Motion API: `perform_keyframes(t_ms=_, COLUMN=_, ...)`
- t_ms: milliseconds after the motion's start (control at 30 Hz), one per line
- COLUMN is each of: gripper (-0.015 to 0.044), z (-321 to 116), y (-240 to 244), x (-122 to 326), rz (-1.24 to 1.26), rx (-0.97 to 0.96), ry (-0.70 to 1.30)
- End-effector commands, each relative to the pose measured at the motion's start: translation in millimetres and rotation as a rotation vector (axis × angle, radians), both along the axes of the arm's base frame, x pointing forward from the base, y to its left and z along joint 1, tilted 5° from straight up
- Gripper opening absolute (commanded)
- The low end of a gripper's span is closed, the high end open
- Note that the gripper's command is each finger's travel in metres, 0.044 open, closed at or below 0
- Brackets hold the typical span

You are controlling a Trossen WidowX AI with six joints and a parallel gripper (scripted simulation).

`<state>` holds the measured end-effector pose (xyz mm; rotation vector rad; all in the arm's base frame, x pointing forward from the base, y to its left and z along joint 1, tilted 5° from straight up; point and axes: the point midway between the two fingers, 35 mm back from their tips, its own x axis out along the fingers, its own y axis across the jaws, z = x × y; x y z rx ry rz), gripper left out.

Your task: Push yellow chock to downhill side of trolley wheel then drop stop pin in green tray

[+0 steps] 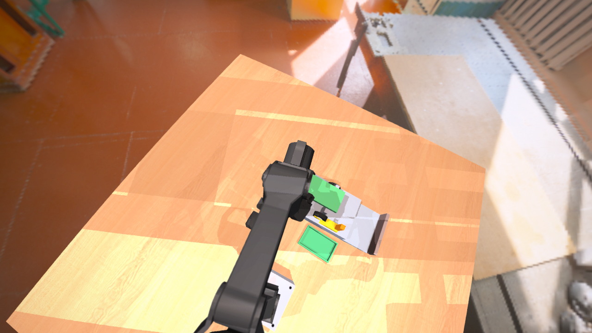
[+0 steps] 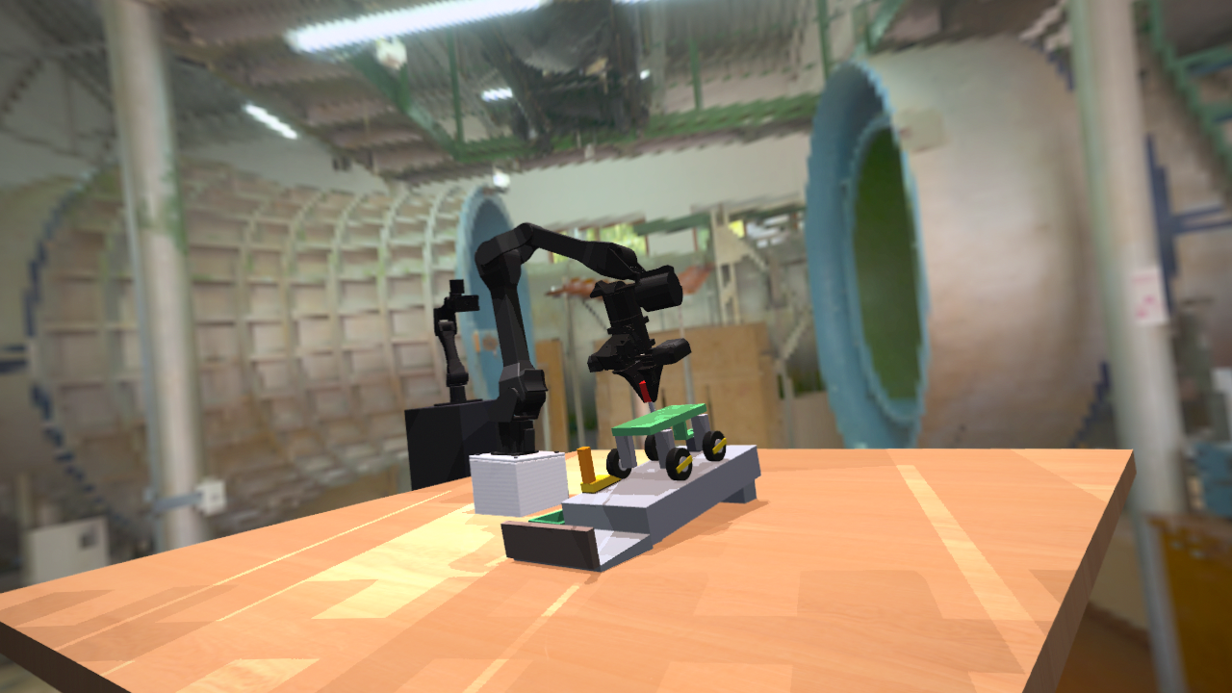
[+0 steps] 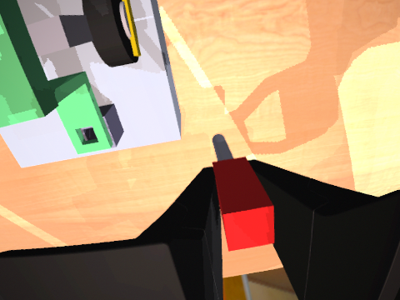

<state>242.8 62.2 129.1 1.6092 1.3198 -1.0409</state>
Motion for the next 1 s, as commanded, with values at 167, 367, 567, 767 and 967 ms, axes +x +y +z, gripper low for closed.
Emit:
perform_keyframes(t_ms=167, gripper=0.0, z=-7.3, y=-30.0, x=-3.7, rz=0.002, rx=0.003, ry=-0.001)
perform_keyframes(t_ms=367, gripper=0.0, z=-11.4, y=-49.6, x=-5.5, rz=0.002, rx=0.001, ry=0.0)
perform_keyframes(t_ms=567, gripper=0.0, z=-15.2, y=-69.1, x=-7.6, rz=0.002, rx=-0.001, ry=0.0)
perform_keyframes(t_ms=767, gripper=0.0, z=-20.0, y=-91.5, x=-10.5, rz=0.002, rx=-0.003, ry=0.0)
perform_keyframes(t_ms=967, gripper=0.0, z=-24.9, y=-113.4, x=-13.7, rz=0.001, rx=-0.005, ry=0.001)
